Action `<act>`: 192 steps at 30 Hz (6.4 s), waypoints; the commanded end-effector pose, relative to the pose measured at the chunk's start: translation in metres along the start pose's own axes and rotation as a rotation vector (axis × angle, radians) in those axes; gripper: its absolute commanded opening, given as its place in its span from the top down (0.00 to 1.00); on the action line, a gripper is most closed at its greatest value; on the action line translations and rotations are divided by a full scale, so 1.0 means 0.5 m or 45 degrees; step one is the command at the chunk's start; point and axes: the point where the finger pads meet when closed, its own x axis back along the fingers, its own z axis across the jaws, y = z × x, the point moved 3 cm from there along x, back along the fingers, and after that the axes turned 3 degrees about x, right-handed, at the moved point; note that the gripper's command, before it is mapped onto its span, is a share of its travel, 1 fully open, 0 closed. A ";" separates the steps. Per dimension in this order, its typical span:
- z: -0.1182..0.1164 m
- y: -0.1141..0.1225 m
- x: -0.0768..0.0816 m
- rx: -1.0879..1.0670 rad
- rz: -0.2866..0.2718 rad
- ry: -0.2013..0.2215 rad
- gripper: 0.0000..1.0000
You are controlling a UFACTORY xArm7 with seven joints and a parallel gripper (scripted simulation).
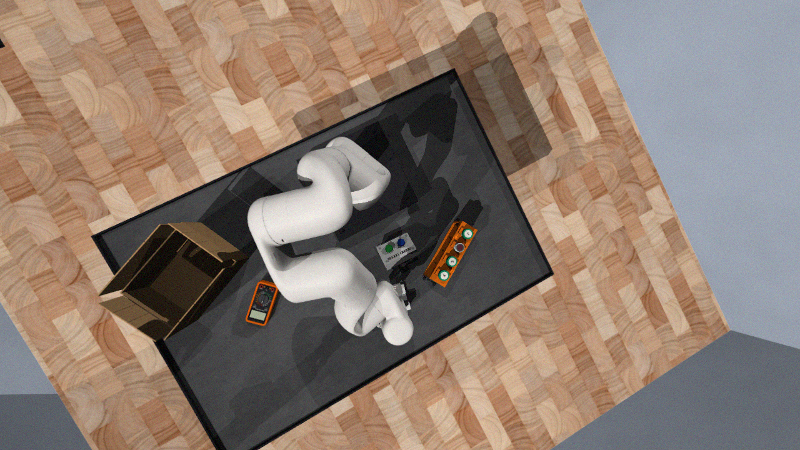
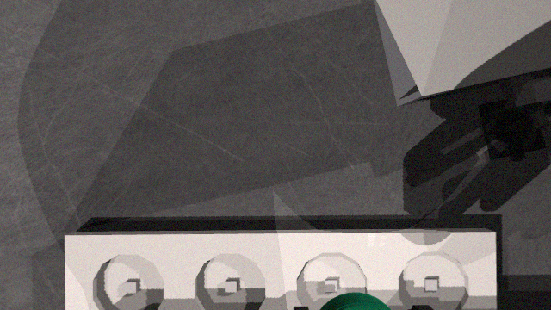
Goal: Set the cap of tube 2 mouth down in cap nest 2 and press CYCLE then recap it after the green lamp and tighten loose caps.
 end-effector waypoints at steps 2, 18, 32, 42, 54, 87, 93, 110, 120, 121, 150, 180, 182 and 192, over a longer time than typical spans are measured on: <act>-0.003 0.000 0.057 0.001 0.001 0.012 1.00; -0.004 0.001 0.156 0.001 0.001 0.012 1.00; 0.136 -0.050 0.158 -0.237 0.002 0.013 1.00; 0.282 -0.103 0.160 -0.238 0.002 0.014 1.00; 0.428 -0.156 0.161 -0.238 0.003 0.014 1.00; 0.565 -0.206 0.113 -0.238 0.003 0.016 1.00; 0.565 -0.206 0.113 -0.238 0.003 0.016 1.00; 0.565 -0.206 0.104 -0.238 0.003 0.016 1.00; 0.565 -0.206 0.097 -0.238 0.003 0.016 1.00; 0.565 -0.206 0.096 -0.238 0.003 0.016 1.00; 0.565 -0.206 0.093 -0.238 0.003 0.016 0.54; 0.565 -0.206 0.078 -0.488 0.005 0.015 1.00; 0.565 -0.206 0.078 -0.488 0.005 0.015 1.00; 0.565 -0.206 0.078 -0.573 0.006 0.015 1.00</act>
